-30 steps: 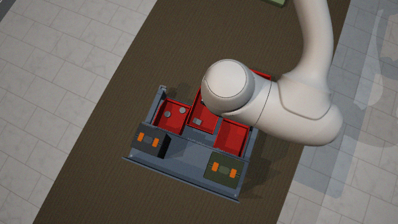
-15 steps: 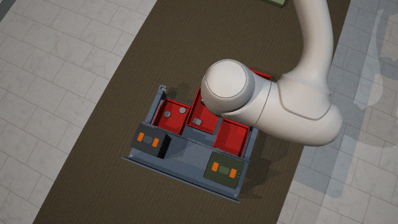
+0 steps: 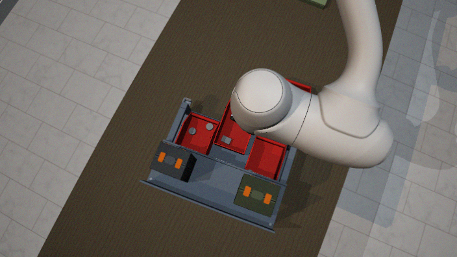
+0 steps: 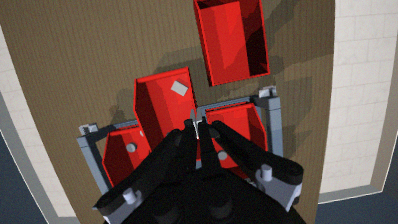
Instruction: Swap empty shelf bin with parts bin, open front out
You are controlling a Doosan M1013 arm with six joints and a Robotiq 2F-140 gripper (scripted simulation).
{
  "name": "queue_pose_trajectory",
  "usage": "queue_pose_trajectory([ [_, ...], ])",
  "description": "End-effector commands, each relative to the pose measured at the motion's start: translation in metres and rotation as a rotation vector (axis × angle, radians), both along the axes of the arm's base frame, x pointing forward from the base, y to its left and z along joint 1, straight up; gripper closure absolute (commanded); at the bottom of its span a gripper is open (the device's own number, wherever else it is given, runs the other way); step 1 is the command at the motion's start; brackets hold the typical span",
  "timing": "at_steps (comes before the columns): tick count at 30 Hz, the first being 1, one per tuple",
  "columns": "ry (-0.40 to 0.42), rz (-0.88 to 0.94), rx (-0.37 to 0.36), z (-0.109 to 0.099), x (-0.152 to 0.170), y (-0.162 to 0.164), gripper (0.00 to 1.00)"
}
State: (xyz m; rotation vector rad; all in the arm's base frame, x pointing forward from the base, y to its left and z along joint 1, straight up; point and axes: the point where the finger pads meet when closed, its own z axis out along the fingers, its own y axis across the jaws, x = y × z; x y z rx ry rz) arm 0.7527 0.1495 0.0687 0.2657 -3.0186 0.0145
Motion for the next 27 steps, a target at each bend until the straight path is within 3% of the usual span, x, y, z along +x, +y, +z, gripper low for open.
queue_pose_trajectory([
  [1, -0.002, 0.0, 0.0, 0.0, 0.001, 0.0, 0.9],
  [27, -0.018, 0.0, 0.003, -0.001, 0.013, 0.002, 0.9],
])
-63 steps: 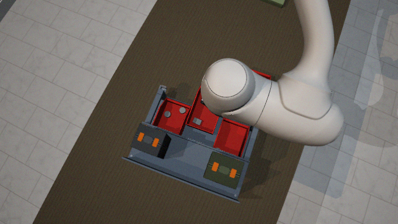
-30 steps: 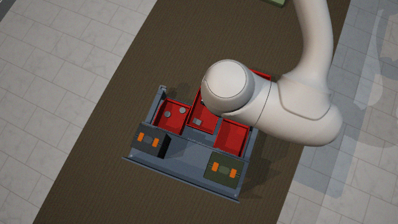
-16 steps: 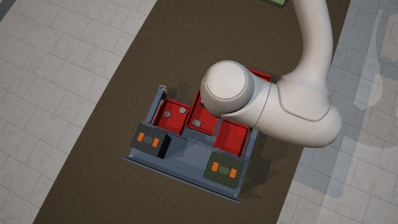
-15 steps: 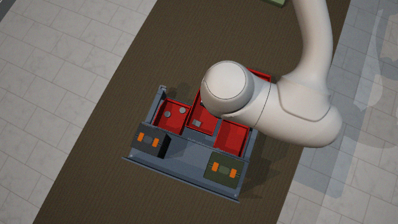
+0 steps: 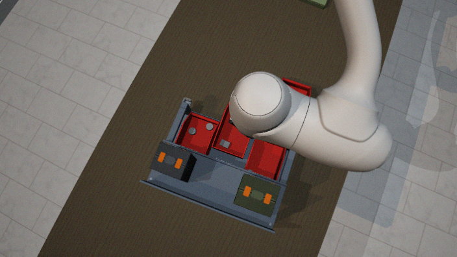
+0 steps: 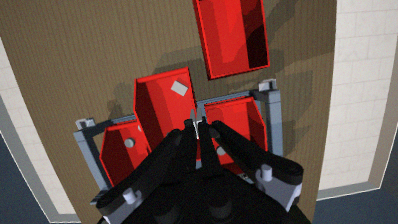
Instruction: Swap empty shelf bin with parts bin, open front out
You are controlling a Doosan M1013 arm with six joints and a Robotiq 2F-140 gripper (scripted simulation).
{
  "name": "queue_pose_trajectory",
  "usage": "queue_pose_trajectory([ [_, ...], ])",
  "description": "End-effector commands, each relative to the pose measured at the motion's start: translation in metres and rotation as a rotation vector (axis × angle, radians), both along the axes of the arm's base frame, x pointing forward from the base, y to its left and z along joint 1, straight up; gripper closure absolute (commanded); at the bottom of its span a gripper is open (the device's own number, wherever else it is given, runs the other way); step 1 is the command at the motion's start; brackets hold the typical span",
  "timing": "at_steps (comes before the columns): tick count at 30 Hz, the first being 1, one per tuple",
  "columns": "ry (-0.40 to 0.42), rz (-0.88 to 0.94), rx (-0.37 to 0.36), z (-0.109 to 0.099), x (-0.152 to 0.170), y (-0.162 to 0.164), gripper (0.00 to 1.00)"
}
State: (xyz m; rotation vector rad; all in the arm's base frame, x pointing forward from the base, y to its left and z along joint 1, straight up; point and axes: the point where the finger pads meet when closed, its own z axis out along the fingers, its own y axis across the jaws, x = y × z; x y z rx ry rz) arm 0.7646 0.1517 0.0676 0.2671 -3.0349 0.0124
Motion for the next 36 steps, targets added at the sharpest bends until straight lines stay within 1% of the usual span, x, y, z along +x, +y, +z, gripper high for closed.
queue_pose_trajectory([
  [1, -0.003, 0.0, 0.001, 0.0001, 0.0018, 0.0003, 0.9],
  [36, -0.007, 0.0, 0.001, -0.0003, 0.0052, 0.001, 0.9],
])
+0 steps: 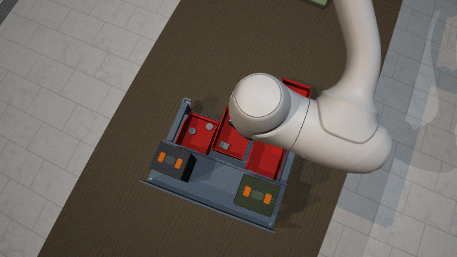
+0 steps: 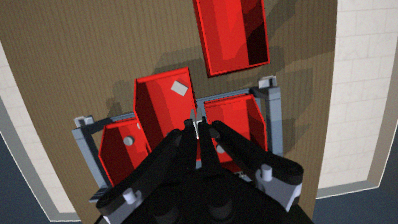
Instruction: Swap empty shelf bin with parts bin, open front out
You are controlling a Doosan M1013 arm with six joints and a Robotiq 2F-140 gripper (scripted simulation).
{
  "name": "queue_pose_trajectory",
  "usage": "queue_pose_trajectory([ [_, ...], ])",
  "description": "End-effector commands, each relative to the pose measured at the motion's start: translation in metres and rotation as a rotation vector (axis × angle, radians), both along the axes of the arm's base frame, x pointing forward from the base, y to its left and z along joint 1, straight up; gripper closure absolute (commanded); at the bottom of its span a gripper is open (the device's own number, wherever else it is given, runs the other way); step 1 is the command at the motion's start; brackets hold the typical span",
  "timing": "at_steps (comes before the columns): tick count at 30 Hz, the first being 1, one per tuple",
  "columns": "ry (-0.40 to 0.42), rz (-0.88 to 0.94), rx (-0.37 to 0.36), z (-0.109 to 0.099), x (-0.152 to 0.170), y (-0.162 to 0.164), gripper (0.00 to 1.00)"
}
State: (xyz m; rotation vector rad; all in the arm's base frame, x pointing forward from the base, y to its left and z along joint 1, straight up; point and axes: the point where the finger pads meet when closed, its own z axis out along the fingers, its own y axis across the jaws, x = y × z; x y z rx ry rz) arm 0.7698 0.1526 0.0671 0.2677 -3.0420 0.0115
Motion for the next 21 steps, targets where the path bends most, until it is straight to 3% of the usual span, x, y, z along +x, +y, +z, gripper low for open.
queue_pose_trajectory([
  [1, 0.0, 0.0, 0.0, 0.0002, 0.0001, 0.0, 0.9],
  [21, -0.005, 0.0, 0.001, -0.0001, 0.0059, 0.0011, 0.9],
])
